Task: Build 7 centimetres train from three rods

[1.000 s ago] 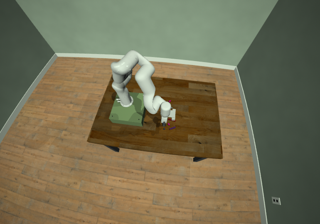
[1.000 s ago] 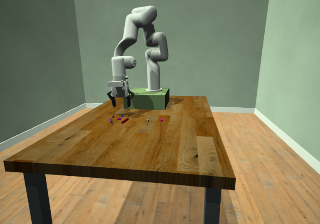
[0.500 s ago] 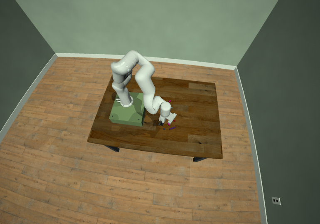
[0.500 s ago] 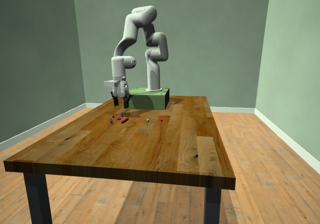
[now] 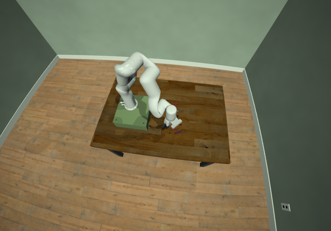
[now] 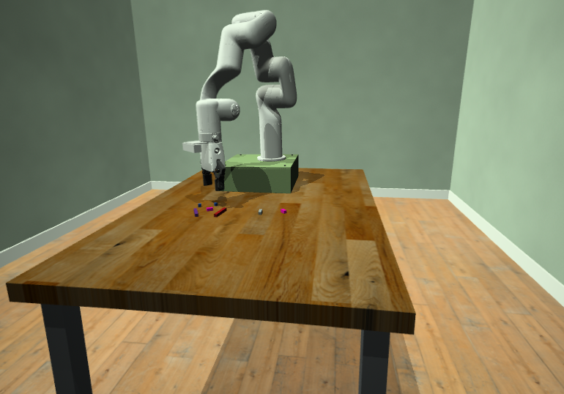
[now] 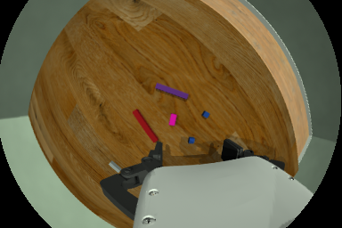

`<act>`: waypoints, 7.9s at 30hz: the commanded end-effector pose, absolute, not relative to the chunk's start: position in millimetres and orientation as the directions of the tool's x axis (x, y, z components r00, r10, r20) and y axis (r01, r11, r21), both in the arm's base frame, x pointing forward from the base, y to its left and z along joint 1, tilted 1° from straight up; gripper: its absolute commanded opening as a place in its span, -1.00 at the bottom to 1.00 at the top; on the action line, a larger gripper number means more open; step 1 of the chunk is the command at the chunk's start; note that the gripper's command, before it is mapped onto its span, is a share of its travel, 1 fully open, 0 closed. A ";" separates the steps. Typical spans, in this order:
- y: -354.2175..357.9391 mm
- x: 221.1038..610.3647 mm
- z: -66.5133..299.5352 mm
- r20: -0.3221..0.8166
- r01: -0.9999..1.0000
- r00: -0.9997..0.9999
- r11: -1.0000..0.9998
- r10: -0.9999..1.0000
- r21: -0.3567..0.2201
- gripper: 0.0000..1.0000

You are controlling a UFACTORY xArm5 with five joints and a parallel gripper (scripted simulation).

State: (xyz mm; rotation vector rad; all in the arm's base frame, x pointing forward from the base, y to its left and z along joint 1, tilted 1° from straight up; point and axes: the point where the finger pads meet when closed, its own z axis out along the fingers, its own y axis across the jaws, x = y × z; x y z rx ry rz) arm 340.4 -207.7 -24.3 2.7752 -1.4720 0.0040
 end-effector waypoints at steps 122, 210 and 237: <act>-127.7 357.8 -24.7 0.000 0.560 0.829 -0.829 0.560 0.000 1.00; -71.7 369.9 -25.6 -0.001 0.560 0.828 -0.828 0.560 -0.001 1.00; -50.1 372.2 -26.0 -0.002 0.560 0.828 -0.828 0.560 -0.002 1.00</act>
